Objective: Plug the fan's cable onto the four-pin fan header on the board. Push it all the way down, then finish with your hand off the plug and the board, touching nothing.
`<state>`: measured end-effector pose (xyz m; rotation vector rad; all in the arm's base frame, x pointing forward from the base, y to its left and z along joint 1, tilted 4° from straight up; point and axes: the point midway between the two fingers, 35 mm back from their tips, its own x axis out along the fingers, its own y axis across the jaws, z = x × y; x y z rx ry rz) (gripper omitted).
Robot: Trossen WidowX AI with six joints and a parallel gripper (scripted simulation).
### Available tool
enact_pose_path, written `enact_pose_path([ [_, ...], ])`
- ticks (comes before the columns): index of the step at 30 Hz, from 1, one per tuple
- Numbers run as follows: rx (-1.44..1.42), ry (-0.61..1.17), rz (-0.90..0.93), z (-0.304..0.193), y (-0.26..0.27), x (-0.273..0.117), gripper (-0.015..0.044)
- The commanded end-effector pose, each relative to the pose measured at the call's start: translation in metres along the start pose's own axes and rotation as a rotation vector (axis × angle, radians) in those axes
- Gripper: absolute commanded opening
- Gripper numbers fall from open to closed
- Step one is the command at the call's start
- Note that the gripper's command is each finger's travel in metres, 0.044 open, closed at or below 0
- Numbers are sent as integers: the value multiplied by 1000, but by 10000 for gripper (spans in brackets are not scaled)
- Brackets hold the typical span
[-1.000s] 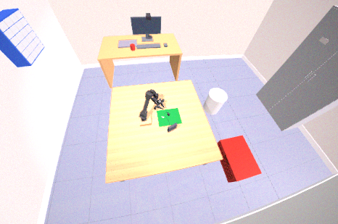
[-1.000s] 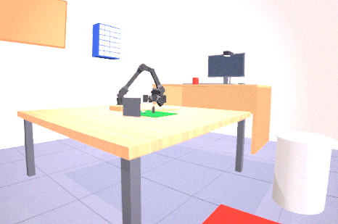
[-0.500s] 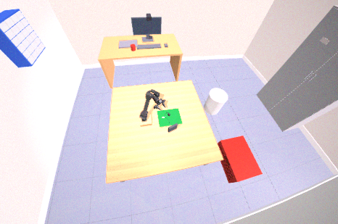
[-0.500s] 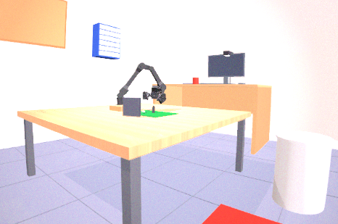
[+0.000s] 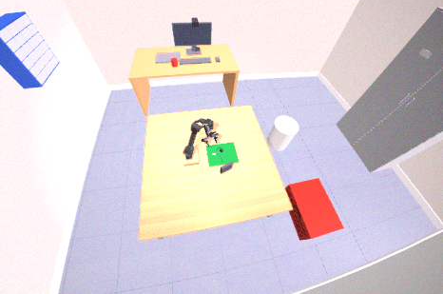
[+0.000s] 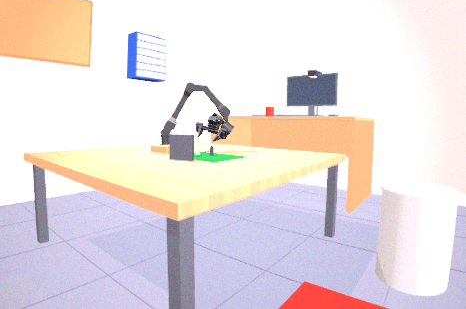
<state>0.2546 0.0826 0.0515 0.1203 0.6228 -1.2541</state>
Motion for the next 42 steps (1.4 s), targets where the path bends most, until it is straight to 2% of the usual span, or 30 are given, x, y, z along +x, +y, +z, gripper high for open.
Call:
enact_pose_path([
  [1, -22, 106, -29, 2, -1, 1, 440],
  [20, -115, 558, 10, 15, 3, -5, 440],
  [33, -168, 819, 198, 37, 13, -19, 440],
  [42, -193, 927, 355, 55, 19, -29, 440],
])
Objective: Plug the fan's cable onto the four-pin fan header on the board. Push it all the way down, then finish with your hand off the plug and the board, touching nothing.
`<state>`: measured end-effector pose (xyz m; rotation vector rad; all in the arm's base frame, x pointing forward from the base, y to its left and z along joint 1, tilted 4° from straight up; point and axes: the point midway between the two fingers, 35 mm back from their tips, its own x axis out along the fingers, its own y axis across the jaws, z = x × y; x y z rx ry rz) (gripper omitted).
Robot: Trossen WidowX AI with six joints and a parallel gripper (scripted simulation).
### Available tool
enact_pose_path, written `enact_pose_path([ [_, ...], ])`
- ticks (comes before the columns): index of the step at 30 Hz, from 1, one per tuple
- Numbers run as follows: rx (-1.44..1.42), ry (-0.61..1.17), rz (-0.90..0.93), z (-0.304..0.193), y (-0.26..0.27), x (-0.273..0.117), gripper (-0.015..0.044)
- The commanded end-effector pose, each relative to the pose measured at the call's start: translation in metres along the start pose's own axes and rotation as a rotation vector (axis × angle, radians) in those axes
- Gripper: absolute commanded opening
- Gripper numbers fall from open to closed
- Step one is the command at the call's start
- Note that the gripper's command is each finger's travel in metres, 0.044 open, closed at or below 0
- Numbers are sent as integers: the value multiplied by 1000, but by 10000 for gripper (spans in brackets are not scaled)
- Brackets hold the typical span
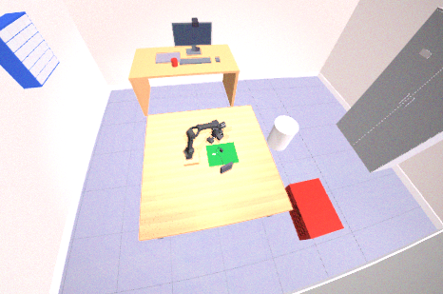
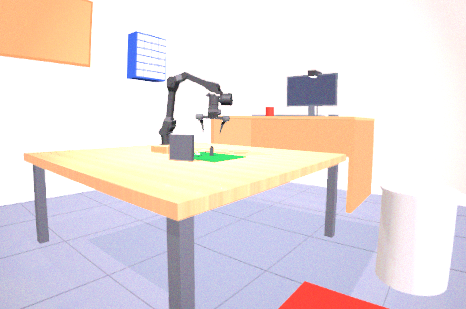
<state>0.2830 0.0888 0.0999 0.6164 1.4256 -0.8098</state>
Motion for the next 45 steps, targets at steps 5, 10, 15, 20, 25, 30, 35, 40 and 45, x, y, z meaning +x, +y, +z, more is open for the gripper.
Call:
enact_pose_path([
  [5, -6, 8, 13, 1, 1, -2, 440],
  [10, -322, 8, 19, 11, 2, -7, 440],
  [15, -776, 5, 28, 25, 4, -14, 440],
  [20, -1229, -3, 37, 40, 5, -20, 440],
  [25, -1554, -11, 43, 52, 5, -26, 440],
  [30, -1785, -19, 47, 61, 4, -29, 440],
  [35, -2020, -28, 49, 68, 4, -32, 440],
  [40, -2252, -39, 51, 77, 3, -36, 440],
  [45, -2487, -50, 50, 84, 1, -39, 440],
])
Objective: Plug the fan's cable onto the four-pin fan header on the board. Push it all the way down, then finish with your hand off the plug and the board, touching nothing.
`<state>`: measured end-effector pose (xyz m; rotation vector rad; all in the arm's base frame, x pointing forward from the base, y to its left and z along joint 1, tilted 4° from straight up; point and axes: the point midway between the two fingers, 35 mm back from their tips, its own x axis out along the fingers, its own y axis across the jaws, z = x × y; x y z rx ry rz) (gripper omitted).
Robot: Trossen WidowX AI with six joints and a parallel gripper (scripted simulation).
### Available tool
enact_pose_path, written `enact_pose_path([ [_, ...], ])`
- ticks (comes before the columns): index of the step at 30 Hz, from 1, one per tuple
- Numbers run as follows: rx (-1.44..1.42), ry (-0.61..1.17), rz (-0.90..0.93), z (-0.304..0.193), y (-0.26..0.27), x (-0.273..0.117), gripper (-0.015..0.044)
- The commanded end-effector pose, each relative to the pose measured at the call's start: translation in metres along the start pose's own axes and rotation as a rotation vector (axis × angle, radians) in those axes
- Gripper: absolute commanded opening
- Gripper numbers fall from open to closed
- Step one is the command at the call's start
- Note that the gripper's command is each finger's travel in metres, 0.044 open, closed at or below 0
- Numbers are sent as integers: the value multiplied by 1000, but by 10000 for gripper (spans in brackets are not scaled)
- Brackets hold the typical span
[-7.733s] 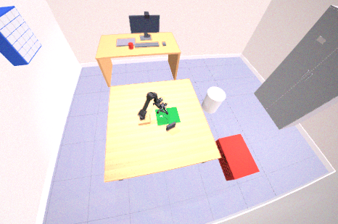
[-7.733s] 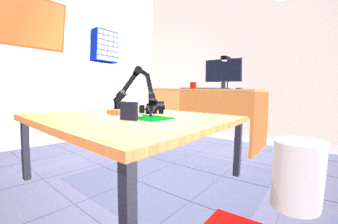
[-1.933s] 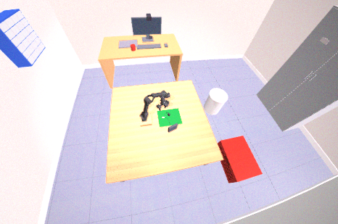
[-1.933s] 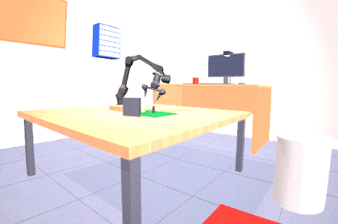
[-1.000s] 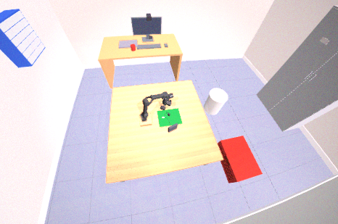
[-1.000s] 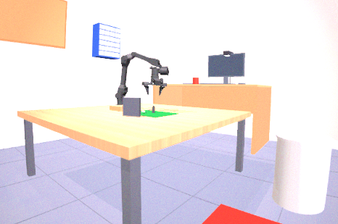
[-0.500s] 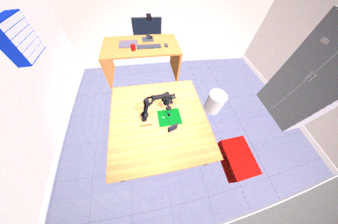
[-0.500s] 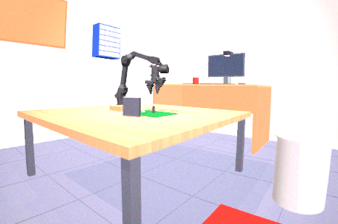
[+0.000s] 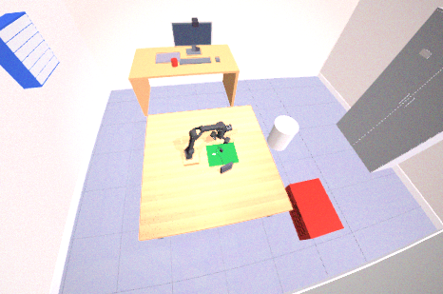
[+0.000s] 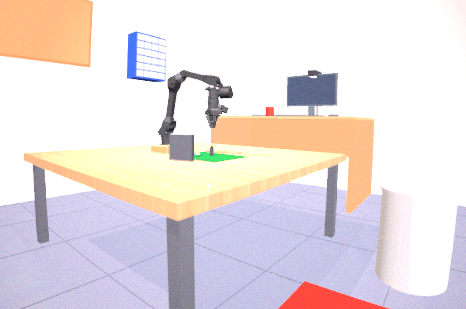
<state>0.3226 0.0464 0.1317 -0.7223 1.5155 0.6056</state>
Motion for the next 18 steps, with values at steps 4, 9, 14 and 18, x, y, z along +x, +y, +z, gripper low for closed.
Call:
enact_pose_path([
  [4, -912, -20, 0, -8, -29, -14, 440],
  [9, -1150, -23, -5, -10, -36, -17, 440],
  [14, -1326, -24, -8, -12, -39, -18, 440],
  [18, -1326, -24, -8, -12, -39, -18, 440],
])
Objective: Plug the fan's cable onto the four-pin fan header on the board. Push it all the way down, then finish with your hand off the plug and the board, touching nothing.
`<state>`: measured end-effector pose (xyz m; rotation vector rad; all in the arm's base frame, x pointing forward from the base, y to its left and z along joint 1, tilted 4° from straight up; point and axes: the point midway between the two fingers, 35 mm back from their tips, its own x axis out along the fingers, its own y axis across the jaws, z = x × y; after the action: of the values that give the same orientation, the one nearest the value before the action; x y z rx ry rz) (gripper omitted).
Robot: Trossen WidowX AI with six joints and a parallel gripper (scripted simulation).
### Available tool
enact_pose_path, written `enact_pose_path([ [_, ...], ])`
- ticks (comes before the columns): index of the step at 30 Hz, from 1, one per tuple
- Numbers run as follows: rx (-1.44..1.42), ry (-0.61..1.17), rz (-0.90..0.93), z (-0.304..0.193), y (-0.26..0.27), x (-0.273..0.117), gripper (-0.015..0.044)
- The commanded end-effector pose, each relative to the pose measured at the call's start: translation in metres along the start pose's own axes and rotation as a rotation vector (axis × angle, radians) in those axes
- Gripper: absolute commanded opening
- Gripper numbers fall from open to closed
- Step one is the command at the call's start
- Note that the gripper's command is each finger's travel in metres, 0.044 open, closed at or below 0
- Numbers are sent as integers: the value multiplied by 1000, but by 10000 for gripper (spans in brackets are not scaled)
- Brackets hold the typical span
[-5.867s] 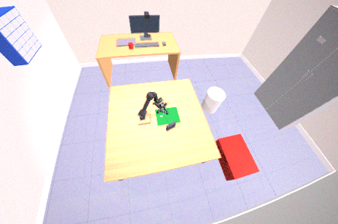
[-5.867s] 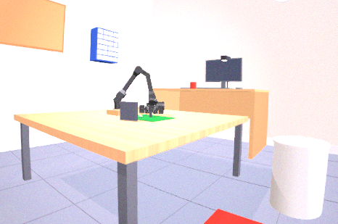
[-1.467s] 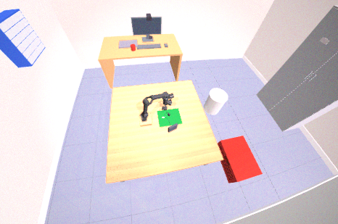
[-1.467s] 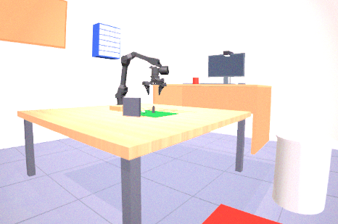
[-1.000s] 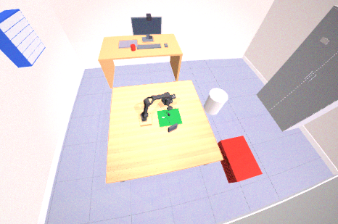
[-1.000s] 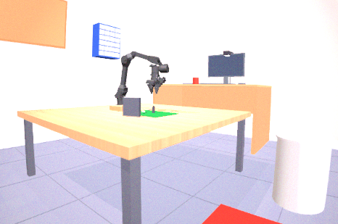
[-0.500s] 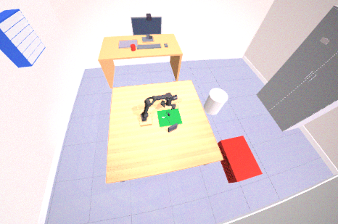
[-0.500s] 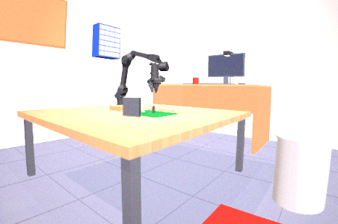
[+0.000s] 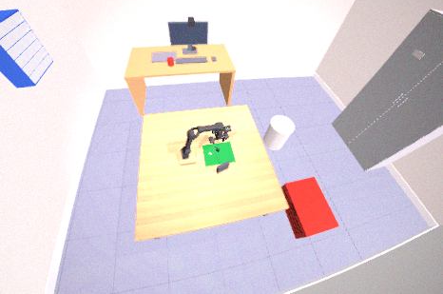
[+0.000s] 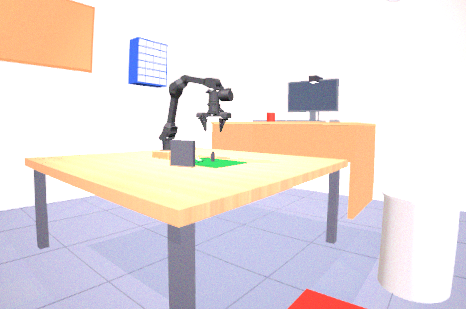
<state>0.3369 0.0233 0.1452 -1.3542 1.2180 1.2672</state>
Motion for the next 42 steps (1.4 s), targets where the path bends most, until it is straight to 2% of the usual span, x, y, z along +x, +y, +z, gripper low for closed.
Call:
enact_pose_path([
  [1, -479, -17, -8, -11, -6, -7, 440],
  [15, -479, -17, -8, -11, -6, -4, 440],
  [18, -479, -17, -8, -11, -9, 15, 440],
  [25, -479, -16, -7, -10, -6, 91, 440],
  [42, -479, -16, -7, -10, -7, 109, 440],
])
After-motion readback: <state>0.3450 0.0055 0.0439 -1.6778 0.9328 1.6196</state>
